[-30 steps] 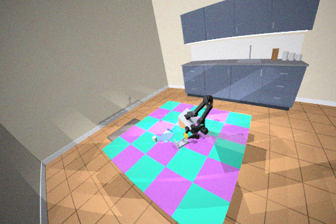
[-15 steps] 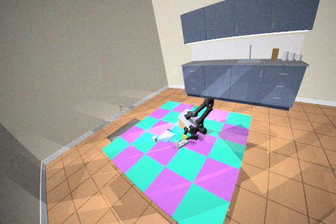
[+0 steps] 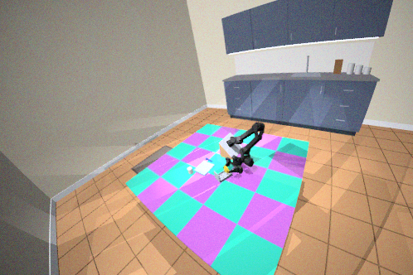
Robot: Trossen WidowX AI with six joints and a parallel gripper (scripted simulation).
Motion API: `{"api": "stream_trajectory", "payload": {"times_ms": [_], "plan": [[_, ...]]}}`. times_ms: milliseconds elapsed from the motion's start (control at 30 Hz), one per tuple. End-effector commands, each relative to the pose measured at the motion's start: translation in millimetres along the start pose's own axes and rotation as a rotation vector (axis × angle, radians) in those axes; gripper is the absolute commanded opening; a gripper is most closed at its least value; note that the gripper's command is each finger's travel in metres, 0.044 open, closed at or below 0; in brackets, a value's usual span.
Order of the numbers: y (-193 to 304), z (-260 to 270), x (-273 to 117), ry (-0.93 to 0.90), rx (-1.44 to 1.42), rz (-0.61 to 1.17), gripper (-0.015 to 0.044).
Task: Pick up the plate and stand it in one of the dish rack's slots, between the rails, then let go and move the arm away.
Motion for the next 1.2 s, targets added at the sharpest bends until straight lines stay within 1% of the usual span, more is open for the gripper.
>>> {"api": "stream_trajectory", "payload": {"times_ms": [0, 100, 600, 900, 1167], "plan": [[-1.2, 0.1, -0.1, 0.000, -0.002, 0.000, 0.0000], [-1.2, 0.1, -0.1, 0.000, -0.002, 0.000, 0.0000], [-0.5, 0.1, -0.1, 0.000, 0.001, 0.000, 0.0394], [-4.7, 2.0, 0.8, 0.003, 0.001, 0.001, 0.0400], [-58.9, 15.9, 5.6, 0.019, 0.000, 0.001, 0.0400]]}}
Point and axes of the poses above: the point midway between the two fingers, 35 mm back from their tips, its own x axis out along the fingers, its own z axis across the jaws, y = z × x, the point moved 10 cm from there along -x, back along the fingers, and after that the axes turned 4 degrees about x, right-handed, at the moved point
